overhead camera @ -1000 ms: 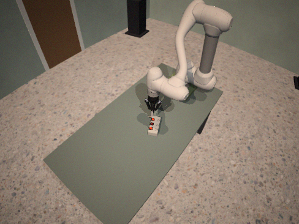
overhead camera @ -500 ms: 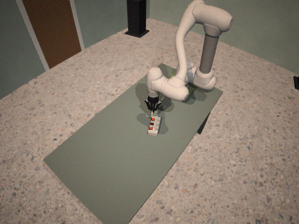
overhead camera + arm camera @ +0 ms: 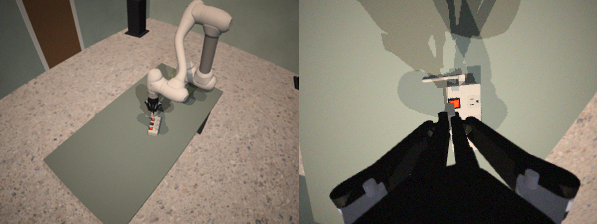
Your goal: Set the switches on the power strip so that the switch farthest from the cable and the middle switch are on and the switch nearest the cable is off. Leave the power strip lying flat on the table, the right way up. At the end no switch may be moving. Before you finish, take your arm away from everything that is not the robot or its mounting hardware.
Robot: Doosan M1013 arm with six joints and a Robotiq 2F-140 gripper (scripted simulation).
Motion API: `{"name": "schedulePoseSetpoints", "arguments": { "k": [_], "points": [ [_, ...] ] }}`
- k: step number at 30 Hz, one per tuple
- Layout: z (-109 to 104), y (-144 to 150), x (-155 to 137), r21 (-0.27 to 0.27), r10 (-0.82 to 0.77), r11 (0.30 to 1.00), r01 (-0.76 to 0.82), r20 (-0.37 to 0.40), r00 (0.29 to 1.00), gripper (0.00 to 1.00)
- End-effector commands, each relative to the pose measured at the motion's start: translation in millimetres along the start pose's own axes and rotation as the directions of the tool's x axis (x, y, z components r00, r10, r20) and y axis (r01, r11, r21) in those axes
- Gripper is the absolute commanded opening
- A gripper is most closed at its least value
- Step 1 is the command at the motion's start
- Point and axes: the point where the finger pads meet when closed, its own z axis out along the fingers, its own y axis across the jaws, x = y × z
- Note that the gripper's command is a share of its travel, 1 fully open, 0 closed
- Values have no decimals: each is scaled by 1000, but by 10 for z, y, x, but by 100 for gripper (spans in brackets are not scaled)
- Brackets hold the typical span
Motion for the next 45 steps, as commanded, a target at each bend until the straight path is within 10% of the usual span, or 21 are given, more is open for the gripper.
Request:
{"name": "schedulePoseSetpoints", "arguments": {
  "k": [1,45],
  "points": [
    [53,0,0,0,0,1000,0,0,1000,0],
    [308,-1,0,0,0,1000,0,0,1000,0]
  ]
}}
